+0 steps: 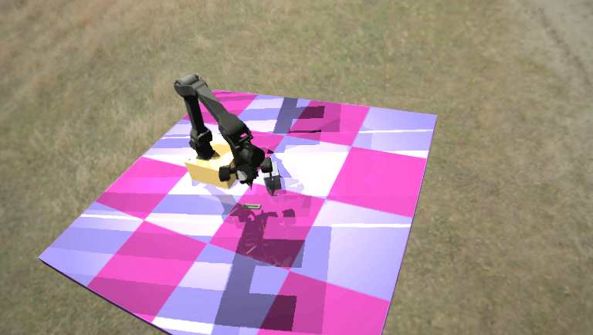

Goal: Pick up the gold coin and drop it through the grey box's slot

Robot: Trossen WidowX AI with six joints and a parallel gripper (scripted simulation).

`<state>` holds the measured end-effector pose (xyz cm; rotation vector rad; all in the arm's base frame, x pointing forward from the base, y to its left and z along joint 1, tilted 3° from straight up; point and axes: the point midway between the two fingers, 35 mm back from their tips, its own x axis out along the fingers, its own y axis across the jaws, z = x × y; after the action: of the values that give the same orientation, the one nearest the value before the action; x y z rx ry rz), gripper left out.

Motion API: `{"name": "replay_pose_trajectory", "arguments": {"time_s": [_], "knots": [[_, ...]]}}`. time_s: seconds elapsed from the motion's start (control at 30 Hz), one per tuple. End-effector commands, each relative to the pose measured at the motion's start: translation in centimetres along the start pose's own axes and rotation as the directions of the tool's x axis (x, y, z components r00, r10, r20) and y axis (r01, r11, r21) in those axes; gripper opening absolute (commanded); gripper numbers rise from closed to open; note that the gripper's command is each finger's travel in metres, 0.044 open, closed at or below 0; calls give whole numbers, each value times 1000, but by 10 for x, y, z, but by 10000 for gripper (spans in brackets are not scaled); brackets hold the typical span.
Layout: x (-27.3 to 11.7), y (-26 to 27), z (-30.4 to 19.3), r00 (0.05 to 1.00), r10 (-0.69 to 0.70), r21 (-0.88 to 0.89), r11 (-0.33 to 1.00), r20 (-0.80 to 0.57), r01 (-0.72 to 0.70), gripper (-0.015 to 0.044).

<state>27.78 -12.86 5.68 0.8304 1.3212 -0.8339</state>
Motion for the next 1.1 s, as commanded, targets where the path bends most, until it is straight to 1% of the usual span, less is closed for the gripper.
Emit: {"name": "replay_pose_trajectory", "arguments": {"time_s": [0.0, 1.07], "knots": [[0, 7, -7, 1000, 0, 4, 1000, 0, 0, 0], [0, 59, -74, 1000, 5, 3, 1000, -8, -5, 0]]}}
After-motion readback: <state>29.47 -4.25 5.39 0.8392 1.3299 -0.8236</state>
